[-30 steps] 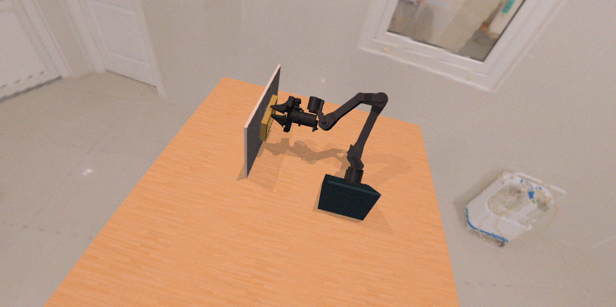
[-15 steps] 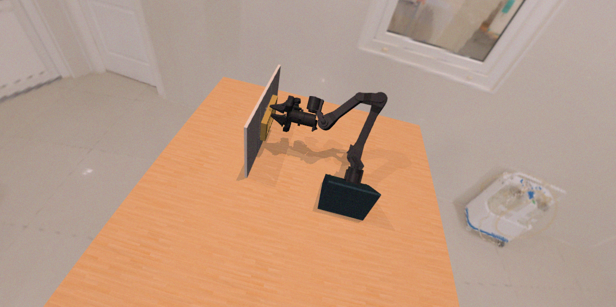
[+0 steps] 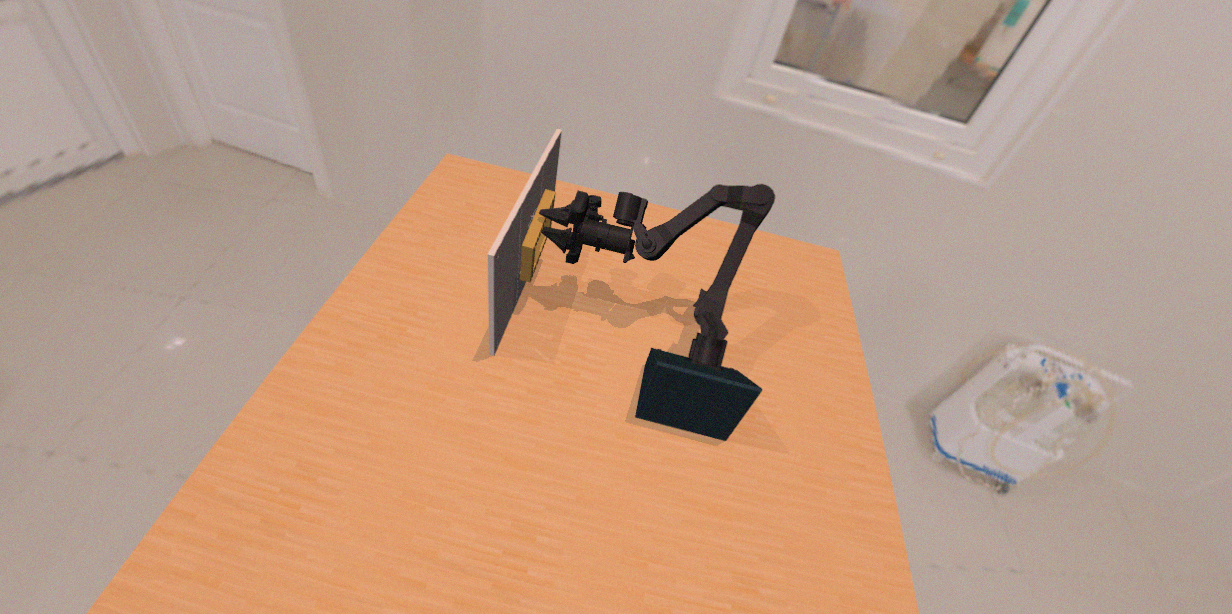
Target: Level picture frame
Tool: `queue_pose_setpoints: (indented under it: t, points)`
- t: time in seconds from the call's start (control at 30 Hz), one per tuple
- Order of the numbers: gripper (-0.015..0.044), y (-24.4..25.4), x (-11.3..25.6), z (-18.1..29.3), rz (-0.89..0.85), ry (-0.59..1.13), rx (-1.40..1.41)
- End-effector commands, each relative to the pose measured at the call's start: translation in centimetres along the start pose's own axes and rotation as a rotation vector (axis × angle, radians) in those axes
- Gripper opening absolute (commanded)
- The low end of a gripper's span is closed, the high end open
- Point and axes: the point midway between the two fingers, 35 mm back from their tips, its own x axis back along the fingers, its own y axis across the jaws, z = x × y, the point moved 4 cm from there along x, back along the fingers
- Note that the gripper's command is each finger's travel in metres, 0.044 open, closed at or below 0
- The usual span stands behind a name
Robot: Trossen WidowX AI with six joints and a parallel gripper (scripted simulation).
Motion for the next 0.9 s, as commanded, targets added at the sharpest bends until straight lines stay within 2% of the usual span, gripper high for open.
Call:
queue_pose_setpoints:
  t: [0.0,0.2,0.43,0.63,0.7,0.87]
  points:
    - [0.0260,0.00,-0.03,-0.09,0.002,-0.005,-0.004]
    - [0.0260,-0.01,-0.05,-0.15,0.002,-0.005,-0.004]
    - [0.0076,-0.01,-0.05,-0.15,0.002,-0.005,-0.004]
    - [0.0036,-0.01,-0.05,-0.15,0.002,-0.005,-0.004]
    - [0.0000,-0.01,-0.05,-0.15,0.002,-0.005,-0.004]
    - [0.0000,-0.01,-0.05,-0.15,0.002,-0.005,-0.004]
